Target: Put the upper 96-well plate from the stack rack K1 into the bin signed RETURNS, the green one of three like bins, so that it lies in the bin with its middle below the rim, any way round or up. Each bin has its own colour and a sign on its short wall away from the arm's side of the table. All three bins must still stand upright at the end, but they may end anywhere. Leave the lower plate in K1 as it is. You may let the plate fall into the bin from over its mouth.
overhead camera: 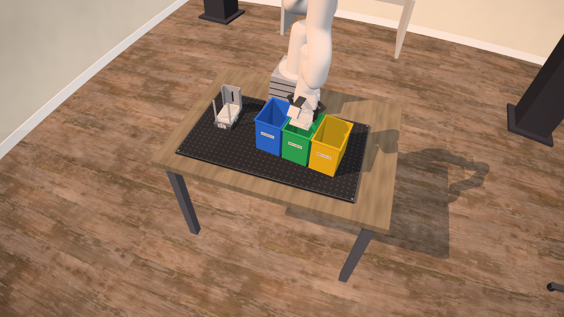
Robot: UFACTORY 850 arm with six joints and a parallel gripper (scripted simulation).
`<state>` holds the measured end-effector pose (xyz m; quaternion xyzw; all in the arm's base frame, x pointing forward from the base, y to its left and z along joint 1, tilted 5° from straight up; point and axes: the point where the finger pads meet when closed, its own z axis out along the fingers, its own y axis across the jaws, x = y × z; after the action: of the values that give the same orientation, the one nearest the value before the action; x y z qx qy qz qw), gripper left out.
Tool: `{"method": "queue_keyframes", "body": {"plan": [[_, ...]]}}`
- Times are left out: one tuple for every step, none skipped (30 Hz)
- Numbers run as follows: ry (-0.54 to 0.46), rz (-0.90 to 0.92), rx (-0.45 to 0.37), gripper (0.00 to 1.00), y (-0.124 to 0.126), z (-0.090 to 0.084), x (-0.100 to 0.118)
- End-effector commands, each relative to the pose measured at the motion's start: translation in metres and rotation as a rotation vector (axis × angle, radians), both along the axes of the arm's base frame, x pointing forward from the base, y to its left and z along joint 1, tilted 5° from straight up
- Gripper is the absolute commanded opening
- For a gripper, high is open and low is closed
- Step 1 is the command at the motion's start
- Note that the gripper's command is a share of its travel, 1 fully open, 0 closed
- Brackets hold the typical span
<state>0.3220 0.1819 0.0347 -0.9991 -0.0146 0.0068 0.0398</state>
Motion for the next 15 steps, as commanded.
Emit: {"method": "queue_keyframes", "body": {"plan": [[-0.005, 0.000, 0.003, 0.00, 0.0003, -0.0004, 0.0006], [-0.005, 0.000, 0.003, 0.00, 0.0003, -0.0006, 0.0006], [-0.005, 0.000, 0.003, 0.00, 0.0003, -0.0007, 0.0006], [-0.005, 0.000, 0.003, 0.00, 0.0003, -0.0009, 0.0005], [-0.005, 0.000, 0.003, 0.00, 0.0004, -0.0010, 0.0005], [-0.005, 0.000, 0.003, 0.00, 0.0004, -0.0012, 0.0005], [-0.005, 0.000, 0.003, 0.00, 0.0004, -0.0014, 0.0005], [-0.005, 0.000, 0.003, 0.00, 0.0004, -0.0015, 0.0005], [-0.005, 0.000, 0.003, 0.00, 0.0004, -0.0017, 0.0005], [-0.005, 0.000, 0.003, 0.00, 0.0004, -0.0019, 0.0005], [-0.005, 0.000, 0.003, 0.00, 0.0004, -0.0020, 0.0005], [-0.005, 0.000, 0.003, 0.00, 0.0004, -0.0022, 0.0005], [-0.005, 0.000, 0.003, 0.00, 0.0005, -0.0024, 0.0005], [-0.005, 0.000, 0.003, 0.00, 0.0005, -0.0025, 0.0005], [-0.005, 0.000, 0.003, 0.00, 0.0005, -0.0025, 0.0005]]}}
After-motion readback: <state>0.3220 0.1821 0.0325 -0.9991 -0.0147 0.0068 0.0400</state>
